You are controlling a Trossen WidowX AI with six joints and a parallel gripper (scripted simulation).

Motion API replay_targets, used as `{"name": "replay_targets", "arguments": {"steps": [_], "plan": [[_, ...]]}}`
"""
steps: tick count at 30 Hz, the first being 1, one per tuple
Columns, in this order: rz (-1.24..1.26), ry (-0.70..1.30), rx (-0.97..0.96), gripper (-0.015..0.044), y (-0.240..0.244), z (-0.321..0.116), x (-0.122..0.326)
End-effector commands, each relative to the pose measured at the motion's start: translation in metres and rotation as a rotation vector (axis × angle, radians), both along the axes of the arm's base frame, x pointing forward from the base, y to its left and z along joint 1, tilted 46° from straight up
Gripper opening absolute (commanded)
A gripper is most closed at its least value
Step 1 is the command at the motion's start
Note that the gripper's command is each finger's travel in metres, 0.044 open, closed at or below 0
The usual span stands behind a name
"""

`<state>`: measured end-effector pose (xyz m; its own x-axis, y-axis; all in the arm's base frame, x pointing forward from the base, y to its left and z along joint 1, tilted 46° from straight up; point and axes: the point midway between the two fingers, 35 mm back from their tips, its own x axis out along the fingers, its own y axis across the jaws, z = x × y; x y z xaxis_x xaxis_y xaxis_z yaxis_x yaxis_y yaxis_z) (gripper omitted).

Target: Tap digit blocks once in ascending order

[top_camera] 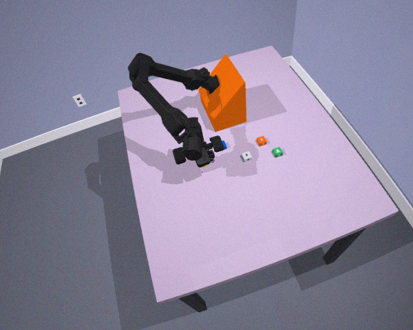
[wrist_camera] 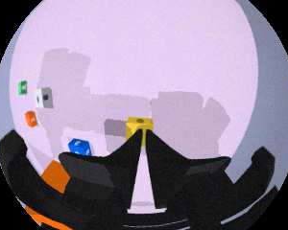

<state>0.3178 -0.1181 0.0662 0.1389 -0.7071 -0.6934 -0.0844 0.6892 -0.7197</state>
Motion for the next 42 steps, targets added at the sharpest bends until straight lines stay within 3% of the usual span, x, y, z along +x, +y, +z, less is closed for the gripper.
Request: {"name": "replay_targets", "arguments": {"steps": [1, 8, 17, 22, 28, 35, 42], "plan": [[0.002, 0.011, 0.002, 0.0020, -0.004, -0.007, -0.002], [0.002, 0.011, 0.002, 0.0020, -0.006, -0.009, -0.002], [0.002, 0.011, 0.006, 0.0020, 0.023, 0.019, -0.005], [0.002, 0.012, 0.007, 0.0020, 0.071, 0.066, -0.015], [0.003, 0.012, 0.009, 0.0020, 0.075, 0.066, -0.015], [0.005, 0.018, 0.063, 0.0020, 0.165, -0.016, -0.006], [0.000, 0.019, 0.040, 0.0020, 0.247, -0.105, -0.042]]}}
